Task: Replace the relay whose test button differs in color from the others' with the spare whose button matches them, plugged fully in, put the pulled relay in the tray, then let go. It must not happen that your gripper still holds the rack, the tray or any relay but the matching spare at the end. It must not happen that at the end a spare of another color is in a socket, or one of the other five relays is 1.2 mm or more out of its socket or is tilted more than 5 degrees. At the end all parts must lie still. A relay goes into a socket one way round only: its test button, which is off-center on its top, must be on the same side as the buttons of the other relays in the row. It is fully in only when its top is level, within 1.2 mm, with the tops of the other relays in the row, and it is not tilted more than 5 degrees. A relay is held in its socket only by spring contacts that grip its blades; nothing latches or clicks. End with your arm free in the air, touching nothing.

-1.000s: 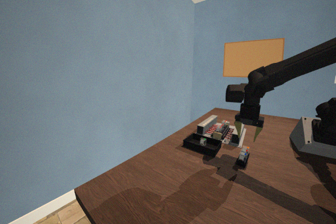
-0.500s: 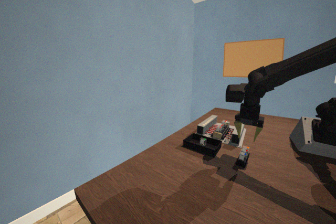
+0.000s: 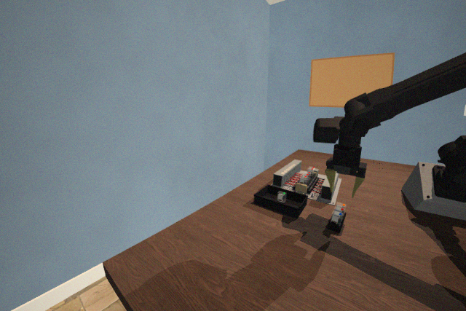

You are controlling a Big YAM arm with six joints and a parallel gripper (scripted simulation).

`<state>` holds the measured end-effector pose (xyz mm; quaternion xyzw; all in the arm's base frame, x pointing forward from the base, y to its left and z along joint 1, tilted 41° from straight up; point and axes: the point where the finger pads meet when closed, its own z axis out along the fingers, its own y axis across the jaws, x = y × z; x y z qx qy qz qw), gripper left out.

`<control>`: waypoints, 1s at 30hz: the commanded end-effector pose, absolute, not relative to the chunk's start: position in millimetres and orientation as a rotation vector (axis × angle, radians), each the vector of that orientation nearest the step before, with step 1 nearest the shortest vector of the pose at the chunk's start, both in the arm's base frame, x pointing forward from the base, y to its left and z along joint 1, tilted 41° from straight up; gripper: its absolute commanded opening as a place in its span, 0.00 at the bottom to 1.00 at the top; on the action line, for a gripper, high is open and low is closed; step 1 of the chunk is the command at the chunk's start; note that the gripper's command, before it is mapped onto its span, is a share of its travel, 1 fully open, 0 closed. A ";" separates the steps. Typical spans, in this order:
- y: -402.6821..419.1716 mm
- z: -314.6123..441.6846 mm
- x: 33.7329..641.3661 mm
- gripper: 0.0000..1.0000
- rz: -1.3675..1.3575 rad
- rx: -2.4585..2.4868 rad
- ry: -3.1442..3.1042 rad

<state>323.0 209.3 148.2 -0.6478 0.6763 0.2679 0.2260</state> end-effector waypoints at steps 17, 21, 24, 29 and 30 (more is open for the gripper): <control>240.4 127.7 326.5 0.59 0.721 -1.780 1.840; 240.9 130.0 326.7 0.59 0.717 -1.779 1.834; 240.1 130.9 327.6 0.59 0.714 -1.777 1.832; 239.5 130.7 328.1 0.59 0.713 -1.777 1.831; 239.4 130.3 328.2 0.59 0.714 -1.777 1.832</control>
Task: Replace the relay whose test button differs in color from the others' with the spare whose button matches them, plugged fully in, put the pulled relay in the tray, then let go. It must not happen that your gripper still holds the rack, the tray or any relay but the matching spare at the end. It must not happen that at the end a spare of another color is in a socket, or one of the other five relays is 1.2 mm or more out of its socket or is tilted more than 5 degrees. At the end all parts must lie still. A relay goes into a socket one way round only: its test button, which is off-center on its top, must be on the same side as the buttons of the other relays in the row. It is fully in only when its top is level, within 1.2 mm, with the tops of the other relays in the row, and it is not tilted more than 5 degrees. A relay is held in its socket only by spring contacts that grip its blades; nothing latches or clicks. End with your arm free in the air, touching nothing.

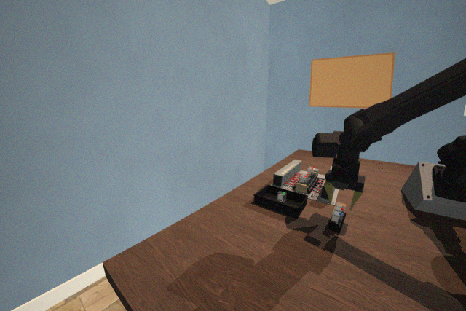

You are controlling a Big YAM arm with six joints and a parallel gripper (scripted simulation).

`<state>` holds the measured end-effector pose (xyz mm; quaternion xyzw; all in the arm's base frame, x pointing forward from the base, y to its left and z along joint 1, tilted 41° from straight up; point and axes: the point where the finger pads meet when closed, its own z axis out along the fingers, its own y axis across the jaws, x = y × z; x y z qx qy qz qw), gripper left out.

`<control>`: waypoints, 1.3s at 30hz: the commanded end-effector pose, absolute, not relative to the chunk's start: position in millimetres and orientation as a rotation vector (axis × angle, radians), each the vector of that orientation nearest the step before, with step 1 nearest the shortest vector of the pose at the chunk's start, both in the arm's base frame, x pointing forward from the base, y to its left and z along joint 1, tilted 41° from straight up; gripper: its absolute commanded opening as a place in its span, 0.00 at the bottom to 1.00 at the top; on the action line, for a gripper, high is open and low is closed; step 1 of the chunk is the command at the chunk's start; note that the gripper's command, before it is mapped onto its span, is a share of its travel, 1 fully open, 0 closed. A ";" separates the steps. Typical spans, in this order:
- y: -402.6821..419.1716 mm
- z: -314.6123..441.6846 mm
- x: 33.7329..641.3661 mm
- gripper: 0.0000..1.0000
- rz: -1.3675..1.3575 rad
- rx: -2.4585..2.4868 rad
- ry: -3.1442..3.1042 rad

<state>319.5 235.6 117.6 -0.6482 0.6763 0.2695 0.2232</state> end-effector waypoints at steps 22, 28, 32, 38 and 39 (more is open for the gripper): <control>238.7 128.3 328.9 0.59 0.715 -1.778 1.835; 239.8 128.8 330.4 0.59 0.715 -1.779 1.834; 241.9 130.0 333.1 0.59 0.715 -1.779 1.833; 244.2 130.8 335.4 0.59 0.716 -1.780 1.831; 244.4 130.9 335.6 0.59 0.716 -1.780 1.831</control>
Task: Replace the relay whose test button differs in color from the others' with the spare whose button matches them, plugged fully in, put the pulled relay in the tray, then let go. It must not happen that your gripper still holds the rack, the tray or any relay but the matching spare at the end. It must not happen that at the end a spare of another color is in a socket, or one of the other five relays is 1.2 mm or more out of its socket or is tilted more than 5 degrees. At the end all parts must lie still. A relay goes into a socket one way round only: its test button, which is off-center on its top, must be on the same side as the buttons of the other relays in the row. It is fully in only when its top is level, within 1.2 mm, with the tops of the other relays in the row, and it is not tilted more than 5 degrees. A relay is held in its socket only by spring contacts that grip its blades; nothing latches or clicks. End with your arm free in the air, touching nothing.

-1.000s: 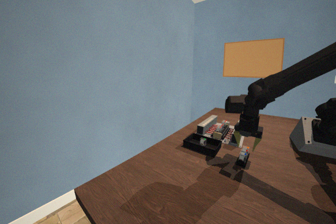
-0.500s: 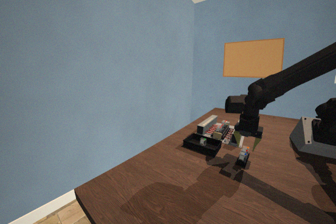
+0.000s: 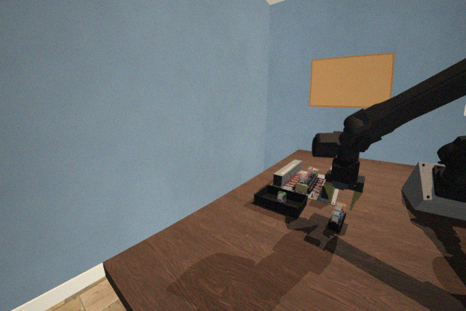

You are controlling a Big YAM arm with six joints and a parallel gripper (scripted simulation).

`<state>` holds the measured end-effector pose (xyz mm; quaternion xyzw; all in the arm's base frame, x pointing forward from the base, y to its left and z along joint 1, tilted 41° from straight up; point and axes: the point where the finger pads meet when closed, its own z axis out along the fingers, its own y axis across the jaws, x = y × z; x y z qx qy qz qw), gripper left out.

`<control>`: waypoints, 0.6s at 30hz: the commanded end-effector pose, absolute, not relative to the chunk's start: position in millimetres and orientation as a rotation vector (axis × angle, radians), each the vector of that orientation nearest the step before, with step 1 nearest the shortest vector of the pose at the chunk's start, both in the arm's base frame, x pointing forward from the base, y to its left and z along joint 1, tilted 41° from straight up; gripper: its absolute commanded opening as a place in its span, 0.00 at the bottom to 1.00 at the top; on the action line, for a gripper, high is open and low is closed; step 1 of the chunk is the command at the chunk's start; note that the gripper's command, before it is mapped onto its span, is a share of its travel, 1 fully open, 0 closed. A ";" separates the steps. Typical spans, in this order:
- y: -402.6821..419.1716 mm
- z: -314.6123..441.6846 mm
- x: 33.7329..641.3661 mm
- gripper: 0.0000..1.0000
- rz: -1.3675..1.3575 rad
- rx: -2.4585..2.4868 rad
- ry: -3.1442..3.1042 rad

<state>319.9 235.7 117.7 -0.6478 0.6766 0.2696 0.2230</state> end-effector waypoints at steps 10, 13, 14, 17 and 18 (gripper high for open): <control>243.0 129.2 332.2 0.59 0.718 -1.782 1.833; 242.7 128.8 331.6 0.59 0.718 -1.782 1.834; 242.6 128.7 331.4 0.59 0.718 -1.782 1.834; 242.3 128.4 331.0 0.59 0.719 -1.782 1.835; 242.3 128.4 330.9 0.59 0.719 -1.782 1.835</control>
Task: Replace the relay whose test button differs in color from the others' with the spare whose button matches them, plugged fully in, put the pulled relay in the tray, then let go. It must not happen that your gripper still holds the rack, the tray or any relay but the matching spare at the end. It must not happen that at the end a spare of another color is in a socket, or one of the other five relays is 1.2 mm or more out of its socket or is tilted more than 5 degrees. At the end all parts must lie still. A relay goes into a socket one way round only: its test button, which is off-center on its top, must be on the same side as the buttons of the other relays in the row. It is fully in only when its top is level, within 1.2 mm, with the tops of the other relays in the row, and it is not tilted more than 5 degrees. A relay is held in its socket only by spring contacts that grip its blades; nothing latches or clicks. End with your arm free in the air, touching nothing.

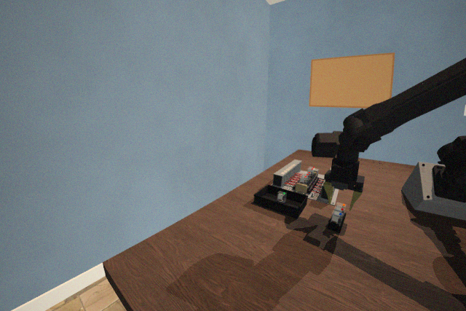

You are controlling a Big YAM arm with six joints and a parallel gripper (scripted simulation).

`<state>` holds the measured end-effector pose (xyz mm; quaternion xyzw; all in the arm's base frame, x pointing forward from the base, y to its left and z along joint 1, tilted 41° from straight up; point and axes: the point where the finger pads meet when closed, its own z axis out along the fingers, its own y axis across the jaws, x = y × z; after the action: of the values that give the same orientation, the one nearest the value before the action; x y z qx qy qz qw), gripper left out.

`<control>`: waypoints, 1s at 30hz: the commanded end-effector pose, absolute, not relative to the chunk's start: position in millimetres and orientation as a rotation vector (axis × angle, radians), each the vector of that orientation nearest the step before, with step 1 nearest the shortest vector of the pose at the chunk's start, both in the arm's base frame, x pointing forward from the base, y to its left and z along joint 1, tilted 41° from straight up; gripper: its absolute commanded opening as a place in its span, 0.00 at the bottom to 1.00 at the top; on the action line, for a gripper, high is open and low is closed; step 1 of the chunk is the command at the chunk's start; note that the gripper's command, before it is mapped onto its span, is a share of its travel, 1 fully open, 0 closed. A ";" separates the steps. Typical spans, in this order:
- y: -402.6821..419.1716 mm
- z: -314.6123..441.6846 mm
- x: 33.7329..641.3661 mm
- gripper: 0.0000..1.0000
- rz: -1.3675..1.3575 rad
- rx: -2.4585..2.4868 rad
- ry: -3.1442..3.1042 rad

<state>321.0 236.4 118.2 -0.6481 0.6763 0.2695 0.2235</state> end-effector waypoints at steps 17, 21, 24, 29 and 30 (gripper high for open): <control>242.0 127.9 330.3 0.59 0.719 -1.782 1.836; 242.8 126.4 329.4 0.59 0.722 -1.783 1.838; 243.7 123.1 327.9 0.59 0.727 -1.785 1.844; 243.9 118.7 326.1 0.59 0.733 -1.785 1.852; 244.2 117.4 325.6 0.59 0.734 -1.785 1.854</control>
<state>321.9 239.7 117.6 -0.6492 0.6749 0.2685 0.2257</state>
